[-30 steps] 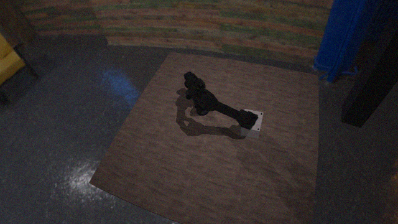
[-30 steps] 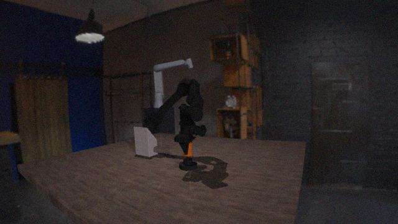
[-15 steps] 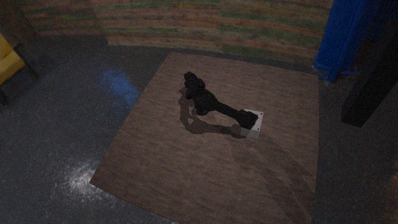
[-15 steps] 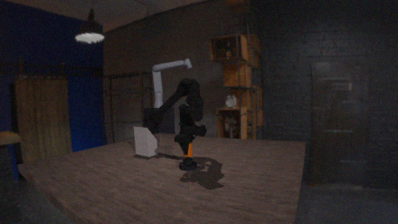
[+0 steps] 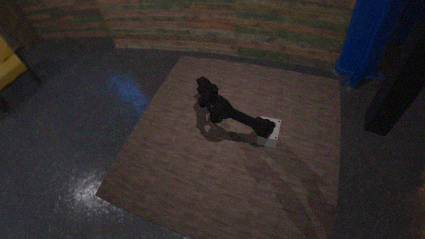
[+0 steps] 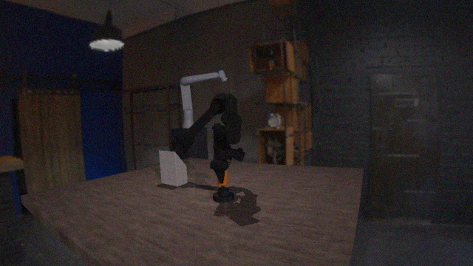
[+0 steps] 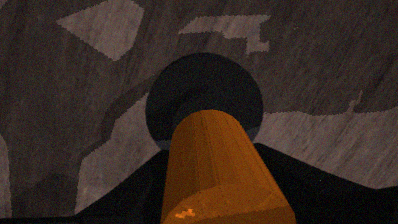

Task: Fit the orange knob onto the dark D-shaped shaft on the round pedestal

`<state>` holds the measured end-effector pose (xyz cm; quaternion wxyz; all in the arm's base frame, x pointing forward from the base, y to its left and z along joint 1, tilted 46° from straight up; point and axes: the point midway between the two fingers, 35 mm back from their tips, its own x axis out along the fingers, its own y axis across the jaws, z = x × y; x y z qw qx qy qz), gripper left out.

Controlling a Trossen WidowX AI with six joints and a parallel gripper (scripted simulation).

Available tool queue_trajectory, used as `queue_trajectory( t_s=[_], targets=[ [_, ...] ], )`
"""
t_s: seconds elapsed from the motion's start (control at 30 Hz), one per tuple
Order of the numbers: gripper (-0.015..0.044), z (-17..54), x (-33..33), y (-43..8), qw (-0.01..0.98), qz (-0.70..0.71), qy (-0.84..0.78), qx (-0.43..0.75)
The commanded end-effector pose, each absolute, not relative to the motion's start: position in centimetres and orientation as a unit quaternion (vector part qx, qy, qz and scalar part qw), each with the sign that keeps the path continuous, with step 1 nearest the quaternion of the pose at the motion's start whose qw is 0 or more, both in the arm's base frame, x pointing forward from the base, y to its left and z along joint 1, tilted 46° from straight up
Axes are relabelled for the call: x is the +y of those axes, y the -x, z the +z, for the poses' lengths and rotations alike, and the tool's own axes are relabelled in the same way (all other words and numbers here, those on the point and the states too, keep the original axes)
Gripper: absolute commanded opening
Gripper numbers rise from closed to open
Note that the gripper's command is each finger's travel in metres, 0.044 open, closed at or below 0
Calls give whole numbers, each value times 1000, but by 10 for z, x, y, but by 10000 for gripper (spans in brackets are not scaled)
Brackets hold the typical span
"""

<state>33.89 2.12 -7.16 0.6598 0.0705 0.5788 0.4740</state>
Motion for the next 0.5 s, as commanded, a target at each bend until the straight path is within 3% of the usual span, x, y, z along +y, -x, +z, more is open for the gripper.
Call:
queue_trajectory(
  t_s=[0.0,0.47],
  targets=[
    [0,-67,20,-341,665,492,-47,560],
    [0,-72,21,-343,665,492,-47,560]
  ],
)
